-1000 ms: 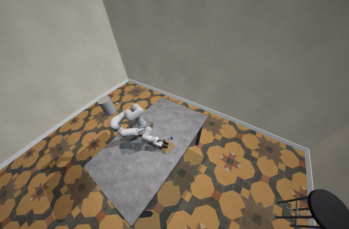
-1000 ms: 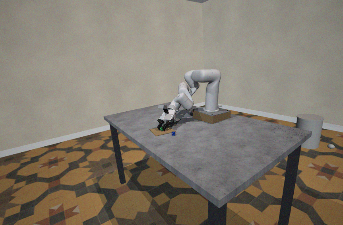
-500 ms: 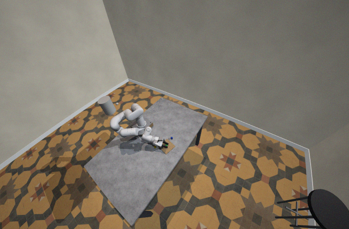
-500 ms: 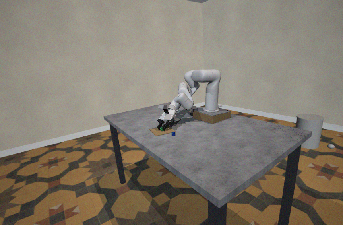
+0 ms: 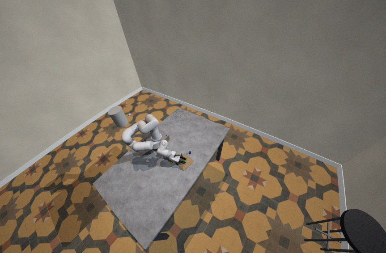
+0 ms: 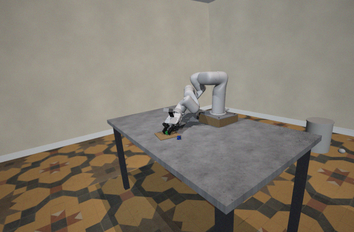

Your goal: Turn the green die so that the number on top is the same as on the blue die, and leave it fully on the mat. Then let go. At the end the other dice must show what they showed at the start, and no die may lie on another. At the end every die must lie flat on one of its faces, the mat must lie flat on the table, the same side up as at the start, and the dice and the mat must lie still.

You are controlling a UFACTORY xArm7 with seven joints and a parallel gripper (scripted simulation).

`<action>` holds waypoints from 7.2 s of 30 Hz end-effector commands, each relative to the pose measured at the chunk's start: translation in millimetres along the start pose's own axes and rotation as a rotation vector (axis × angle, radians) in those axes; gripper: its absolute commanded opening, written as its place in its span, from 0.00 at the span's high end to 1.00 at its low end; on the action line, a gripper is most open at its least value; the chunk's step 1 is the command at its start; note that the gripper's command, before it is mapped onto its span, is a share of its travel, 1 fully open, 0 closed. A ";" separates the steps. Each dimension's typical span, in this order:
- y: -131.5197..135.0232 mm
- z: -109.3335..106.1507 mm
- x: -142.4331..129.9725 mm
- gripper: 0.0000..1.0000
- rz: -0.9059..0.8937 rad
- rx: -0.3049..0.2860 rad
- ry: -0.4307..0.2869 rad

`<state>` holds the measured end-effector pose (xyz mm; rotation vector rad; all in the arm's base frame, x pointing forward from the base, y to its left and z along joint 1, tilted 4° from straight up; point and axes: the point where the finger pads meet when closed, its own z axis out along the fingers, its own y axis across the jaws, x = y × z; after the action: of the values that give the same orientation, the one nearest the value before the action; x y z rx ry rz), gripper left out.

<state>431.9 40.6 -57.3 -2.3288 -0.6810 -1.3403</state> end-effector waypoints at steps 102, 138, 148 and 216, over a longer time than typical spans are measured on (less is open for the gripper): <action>-2.4 -52.2 95.7 0.64 0.001 0.011 -0.733; -0.4 -41.9 112.1 0.00 -0.002 -0.001 -1.080; -0.4 -42.1 112.5 0.00 -0.002 -0.001 -1.080; -0.5 -66.9 158.9 0.00 -0.002 -0.001 -1.080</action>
<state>452.2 41.0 112.3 -2.9307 -0.9292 0.0573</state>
